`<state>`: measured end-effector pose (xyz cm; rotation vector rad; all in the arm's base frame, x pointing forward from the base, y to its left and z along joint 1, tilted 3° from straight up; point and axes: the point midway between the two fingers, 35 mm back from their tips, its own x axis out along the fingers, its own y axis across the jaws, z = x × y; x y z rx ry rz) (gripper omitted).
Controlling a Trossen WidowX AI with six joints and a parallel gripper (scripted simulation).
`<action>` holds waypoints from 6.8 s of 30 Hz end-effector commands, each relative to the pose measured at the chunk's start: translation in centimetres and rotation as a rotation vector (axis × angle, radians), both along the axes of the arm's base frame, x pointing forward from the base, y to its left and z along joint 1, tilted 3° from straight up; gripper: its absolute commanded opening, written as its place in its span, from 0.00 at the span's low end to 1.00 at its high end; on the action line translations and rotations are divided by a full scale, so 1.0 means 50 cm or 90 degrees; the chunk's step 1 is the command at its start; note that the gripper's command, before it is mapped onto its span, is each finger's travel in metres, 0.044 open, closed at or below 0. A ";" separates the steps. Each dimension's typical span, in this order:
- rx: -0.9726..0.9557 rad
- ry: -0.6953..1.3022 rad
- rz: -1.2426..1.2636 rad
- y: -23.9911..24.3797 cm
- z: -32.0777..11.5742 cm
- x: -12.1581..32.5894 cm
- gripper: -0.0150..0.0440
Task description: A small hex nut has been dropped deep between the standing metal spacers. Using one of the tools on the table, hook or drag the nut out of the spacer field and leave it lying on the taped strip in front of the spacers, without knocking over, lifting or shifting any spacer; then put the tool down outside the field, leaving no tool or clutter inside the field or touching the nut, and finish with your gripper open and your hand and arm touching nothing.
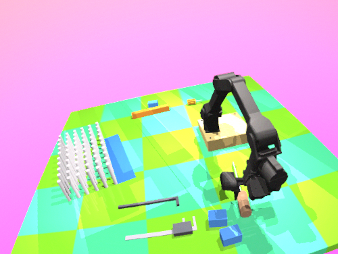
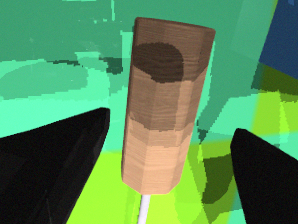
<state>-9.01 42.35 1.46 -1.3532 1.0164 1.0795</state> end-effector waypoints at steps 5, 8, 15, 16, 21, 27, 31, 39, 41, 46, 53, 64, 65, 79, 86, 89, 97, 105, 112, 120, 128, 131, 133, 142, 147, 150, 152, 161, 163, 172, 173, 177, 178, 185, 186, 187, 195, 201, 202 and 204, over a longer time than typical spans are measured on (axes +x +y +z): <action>0.001 -0.003 -0.002 -0.001 -0.026 0.001 0.73; 0.001 -0.003 -0.002 -0.002 -0.036 0.001 0.73; 0.001 -0.003 -0.002 -0.004 -0.056 0.001 0.73; 0.001 -0.003 -0.002 -0.004 -0.056 0.001 0.73; 0.001 -0.003 -0.002 -0.004 -0.056 0.001 0.57; 0.001 -0.003 -0.002 -0.004 -0.056 0.001 0.50; 0.000 -0.002 -0.001 -0.002 -0.019 0.001 0.33; -0.001 -0.001 0.000 -0.003 0.065 0.002 0.25; -0.001 -0.001 -0.004 -0.004 0.064 0.003 0.25; -0.001 0.005 -0.096 -0.007 0.062 0.013 0.25; -0.001 0.010 -0.246 -0.014 0.058 0.030 0.25; -0.004 0.004 -0.484 -0.025 0.053 0.055 0.25; -0.004 0.003 -0.506 -0.026 0.053 0.057 0.25; -0.008 -0.011 -0.668 -0.034 0.048 0.073 0.25; -0.008 -0.011 -0.666 -0.033 0.027 0.073 0.25; -0.007 -0.012 -0.666 -0.032 0.017 0.073 0.25; -0.007 -0.012 -0.665 -0.032 -0.009 0.073 0.25; -0.007 -0.013 -0.665 -0.033 -0.035 0.073 0.25; -0.007 -0.014 -0.664 -0.035 -0.058 0.074 0.25; -0.009 -0.015 -0.663 -0.036 -0.070 0.074 0.25; -0.009 -0.015 -0.663 -0.036 -0.070 0.074 0.25; -0.009 -0.015 -0.663 -0.036 -0.070 0.074 0.25; -0.009 -0.015 -0.663 -0.036 -0.070 0.074 0.25; -0.009 -0.015 -0.663 -0.036 -0.070 0.074 0.25; -0.009 -0.015 -0.663 -0.036 -0.070 0.074 0.25; -0.009 -0.015 -0.663 -0.036 -0.070 0.074 0.25; -0.009 -0.015 -0.663 -0.036 -0.070 0.074 0.25; -0.009 -0.015 -0.663 -0.036 -0.070 0.074 0.25; -0.009 -0.015 -0.663 -0.036 -0.070 0.074 0.25; -0.009 -0.015 -0.663 -0.036 -0.070 0.074 0.25; -0.009 -0.015 -0.663 -0.036 -0.070 0.074 0.25; -0.009 -0.015 -0.663 -0.036 -0.070 0.074 0.25; -0.009 -0.015 -0.663 -0.036 -0.070 0.074 0.25; -0.009 -0.015 -0.663 -0.036 -0.070 0.074 0.25; -0.009 -0.015 -0.663 -0.036 -0.070 0.074 0.25; -0.009 -0.015 -0.663 -0.036 -0.070 0.074 0.25; -0.009 -0.015 -0.663 -0.036 -0.070 0.074 0.25; -0.009 -0.015 -0.663 -0.036 -0.070 0.074 0.25; -0.009 -0.015 -0.663 -0.036 -0.070 0.074 0.25; -0.009 -0.015 -0.663 -0.036 -0.070 0.074 0.25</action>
